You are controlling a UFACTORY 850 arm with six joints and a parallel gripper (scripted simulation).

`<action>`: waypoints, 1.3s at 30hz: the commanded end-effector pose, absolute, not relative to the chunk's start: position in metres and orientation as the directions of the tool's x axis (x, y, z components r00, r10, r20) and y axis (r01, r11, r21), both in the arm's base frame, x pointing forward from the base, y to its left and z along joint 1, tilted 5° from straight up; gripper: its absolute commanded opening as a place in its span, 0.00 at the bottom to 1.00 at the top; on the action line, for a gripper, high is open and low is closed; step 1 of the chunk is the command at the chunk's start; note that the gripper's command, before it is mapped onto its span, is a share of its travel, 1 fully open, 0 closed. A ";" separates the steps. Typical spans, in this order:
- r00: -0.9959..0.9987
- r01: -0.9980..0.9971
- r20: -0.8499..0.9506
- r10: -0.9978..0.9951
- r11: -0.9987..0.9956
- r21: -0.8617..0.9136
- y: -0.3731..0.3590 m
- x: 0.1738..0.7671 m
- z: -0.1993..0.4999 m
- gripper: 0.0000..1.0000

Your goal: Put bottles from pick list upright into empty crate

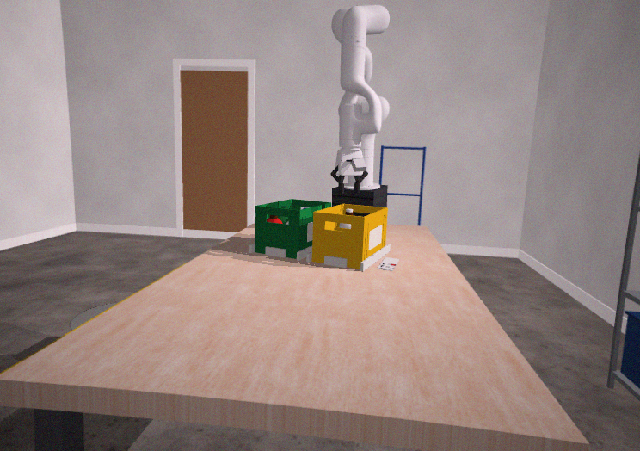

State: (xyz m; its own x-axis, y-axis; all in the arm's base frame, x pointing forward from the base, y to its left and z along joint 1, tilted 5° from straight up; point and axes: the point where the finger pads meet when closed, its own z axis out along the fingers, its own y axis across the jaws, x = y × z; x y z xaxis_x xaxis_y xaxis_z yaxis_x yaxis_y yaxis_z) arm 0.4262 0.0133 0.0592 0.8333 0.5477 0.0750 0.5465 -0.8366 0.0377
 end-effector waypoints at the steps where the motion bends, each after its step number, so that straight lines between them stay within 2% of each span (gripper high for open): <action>1: 0.835 0.544 0.057 0.547 -0.837 0.058 0.013 0.427 0.060 0.65; 39: 0.835 0.544 0.057 0.547 -0.837 0.059 0.003 0.436 0.061 0.65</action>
State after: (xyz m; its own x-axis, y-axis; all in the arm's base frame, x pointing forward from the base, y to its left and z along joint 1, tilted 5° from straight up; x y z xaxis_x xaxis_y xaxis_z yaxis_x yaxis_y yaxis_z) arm 0.4291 0.0130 0.0595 0.8349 0.5476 0.0558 0.5450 -0.8366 0.0555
